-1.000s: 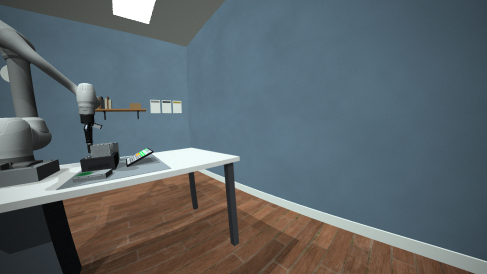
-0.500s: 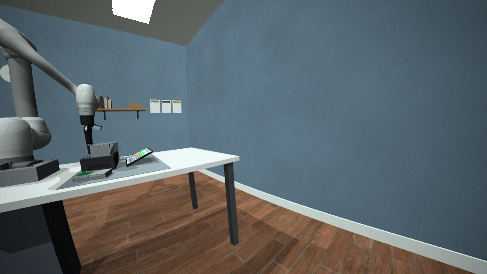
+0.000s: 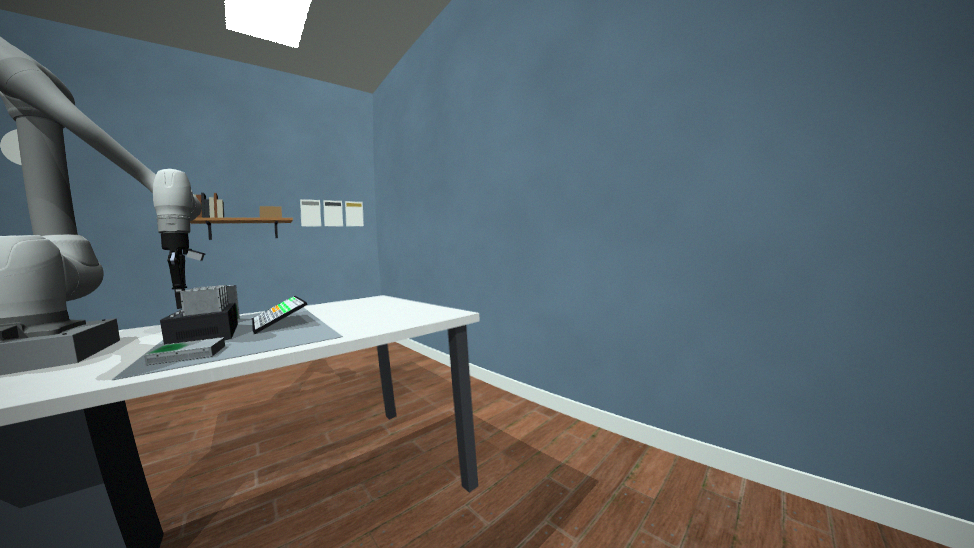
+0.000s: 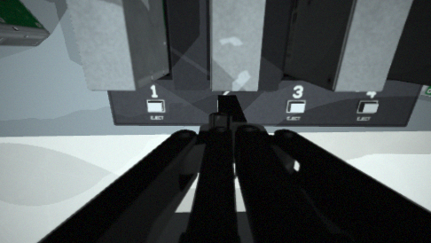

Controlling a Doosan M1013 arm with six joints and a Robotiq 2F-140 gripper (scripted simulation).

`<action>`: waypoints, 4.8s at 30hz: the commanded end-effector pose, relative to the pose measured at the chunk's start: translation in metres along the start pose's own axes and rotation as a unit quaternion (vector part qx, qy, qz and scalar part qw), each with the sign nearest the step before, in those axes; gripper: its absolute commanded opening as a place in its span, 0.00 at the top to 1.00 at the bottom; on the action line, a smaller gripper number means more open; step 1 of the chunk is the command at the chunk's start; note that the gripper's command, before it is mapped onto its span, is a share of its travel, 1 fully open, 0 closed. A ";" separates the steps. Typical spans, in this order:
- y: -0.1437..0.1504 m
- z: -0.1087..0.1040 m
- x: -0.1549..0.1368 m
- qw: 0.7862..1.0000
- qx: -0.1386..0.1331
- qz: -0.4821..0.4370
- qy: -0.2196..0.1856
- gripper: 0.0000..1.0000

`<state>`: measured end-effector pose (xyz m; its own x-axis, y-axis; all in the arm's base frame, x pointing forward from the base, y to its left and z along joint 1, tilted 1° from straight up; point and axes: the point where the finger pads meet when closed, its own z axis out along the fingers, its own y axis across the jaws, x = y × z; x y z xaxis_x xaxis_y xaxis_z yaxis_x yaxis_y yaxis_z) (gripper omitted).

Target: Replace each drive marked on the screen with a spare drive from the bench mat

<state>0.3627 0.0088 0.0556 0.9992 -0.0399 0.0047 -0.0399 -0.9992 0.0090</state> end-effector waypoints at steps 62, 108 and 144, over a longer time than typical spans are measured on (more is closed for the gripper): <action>0.000 0.006 0.000 1.000 0.000 0.000 0.000 0.90; 0.000 -0.081 0.000 1.000 0.000 0.000 0.000 0.90; -0.001 -0.103 0.060 0.903 -0.009 -0.429 -0.001 0.90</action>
<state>0.4035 0.0086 0.1585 0.8126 0.5826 -0.0188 0.5828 -0.8114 0.0437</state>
